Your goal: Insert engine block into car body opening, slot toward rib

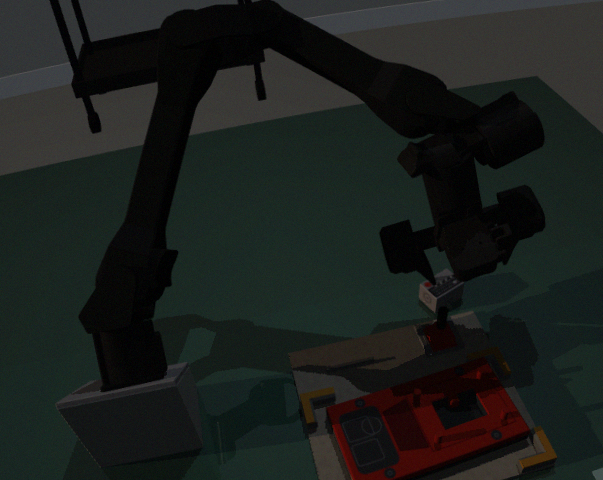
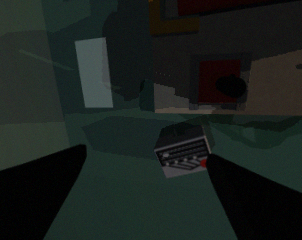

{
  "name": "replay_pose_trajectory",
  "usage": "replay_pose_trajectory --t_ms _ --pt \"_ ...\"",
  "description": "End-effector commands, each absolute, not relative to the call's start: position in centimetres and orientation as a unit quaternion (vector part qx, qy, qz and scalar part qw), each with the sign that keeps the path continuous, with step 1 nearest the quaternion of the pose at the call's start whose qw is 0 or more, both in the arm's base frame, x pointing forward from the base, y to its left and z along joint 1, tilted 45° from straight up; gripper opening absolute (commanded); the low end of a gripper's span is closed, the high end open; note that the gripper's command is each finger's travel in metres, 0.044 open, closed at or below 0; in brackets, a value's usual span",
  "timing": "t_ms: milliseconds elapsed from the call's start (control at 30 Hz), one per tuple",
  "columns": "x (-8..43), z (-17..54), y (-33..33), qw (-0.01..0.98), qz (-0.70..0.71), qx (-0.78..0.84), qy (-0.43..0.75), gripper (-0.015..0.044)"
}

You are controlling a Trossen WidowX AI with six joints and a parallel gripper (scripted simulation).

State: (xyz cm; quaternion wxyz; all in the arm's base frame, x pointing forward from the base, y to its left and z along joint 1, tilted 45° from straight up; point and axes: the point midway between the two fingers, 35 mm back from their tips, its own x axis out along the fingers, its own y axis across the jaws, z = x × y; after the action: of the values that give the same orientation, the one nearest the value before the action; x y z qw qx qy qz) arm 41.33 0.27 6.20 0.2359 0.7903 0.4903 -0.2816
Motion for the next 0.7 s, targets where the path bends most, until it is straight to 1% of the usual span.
replay_pose_trajectory --t_ms 0,667 --pt "41.4 6.6 0.0 0.187 -0.319 0.797 0.478 0.044" --pt "40.1 8.7 -0.4 -0.081 -0.507 0.764 0.39 0.044"
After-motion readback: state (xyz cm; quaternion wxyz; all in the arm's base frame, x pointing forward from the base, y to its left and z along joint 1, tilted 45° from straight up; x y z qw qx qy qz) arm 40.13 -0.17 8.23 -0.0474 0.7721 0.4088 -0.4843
